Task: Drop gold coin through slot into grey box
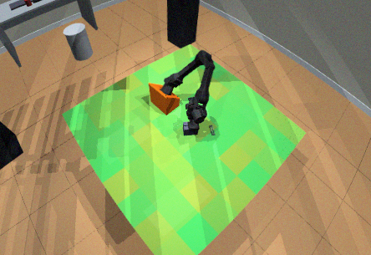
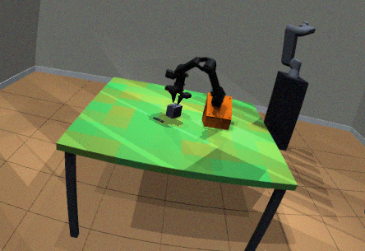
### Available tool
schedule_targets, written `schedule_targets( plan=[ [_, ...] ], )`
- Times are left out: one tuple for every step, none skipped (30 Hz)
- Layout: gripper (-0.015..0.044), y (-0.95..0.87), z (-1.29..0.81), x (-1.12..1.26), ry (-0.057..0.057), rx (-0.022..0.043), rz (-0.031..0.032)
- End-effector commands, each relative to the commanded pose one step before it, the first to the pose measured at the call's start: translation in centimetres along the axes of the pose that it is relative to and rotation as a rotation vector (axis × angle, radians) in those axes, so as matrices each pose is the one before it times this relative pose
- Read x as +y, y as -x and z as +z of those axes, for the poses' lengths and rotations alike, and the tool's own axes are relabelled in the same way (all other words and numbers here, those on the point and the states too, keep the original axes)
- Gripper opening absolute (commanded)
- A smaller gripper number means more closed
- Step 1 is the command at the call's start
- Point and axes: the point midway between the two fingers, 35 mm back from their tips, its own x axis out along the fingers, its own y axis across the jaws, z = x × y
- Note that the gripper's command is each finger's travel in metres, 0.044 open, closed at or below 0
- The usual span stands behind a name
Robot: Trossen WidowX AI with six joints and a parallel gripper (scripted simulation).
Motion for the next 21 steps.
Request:
schedule_targets(
  plan=[
    [0.0239, 0.649, 0.018, -0.073, 0.0030, 0.00035, -0.00243],
    [0.0266, 0.474, -0.001, -0.009, -0.0001, 0.00021, -0.00010],
    [0.0292, 0.366, -0.002, -0.001, -0.0001, 0.00011, -0.00002],
    [0.0318, 0.221, -0.001, 0.002, 0.0000, 0.00005, 0.00001],
    [0.0344, 0.074, -0.001, 0.001, 0.0000, 0.00001, 0.00001],
    [0.0371, 0.000, 0.000, 0.000, 0.0000, 0.00000, 0.00000],
    [0.0397, 0.299, -0.016, 0.013, -0.0009, 0.00002, 0.00084],
    [0.0423, 0.904, -0.049, 0.063, -0.0025, -0.00022, 0.00274],
    [0.0440, 1.370, -0.074, 0.163, -0.0036, -0.00110, 0.00470],
    [0.0440, 0.921, -0.049, 0.156, -0.0023, -0.00127, 0.00350],
    [0.0440, 0.308, -0.016, 0.061, -0.0007, -0.00052, 0.00123],
    [0.0440, 0.000, 0.000, 0.000, 0.0000, 0.00000, 0.00000],
    [0.0440, 0.000, 0.000, 0.000, 0.0000, 0.00000, 0.00000],
    [0.0440, 0.000, 0.000, 0.000, 0.0000, 0.00000, 0.00000],
    [0.0440, 0.000, 0.000, 0.000, 0.0000, 0.00000, 0.00000],
    [0.0440, 0.000, 0.000, 0.000, 0.0000, 0.00000, 0.00000],
    [0.0440, 0.000, 0.000, 0.000, 0.0000, 0.00000, 0.00000],
    [0.0440, 0.000, 0.000, 0.000, 0.0000, 0.00000, 0.00000],
    [0.0440, 0.000, 0.000, 0.000, 0.0000, 0.00000, 0.00000],
    [0.0440, 0.000, 0.000, 0.000, 0.0000, 0.00000, 0.00000],
    [0.0440, 0.000, 0.000, 0.000, 0.0000, 0.00000, 0.00000]
  ],
)
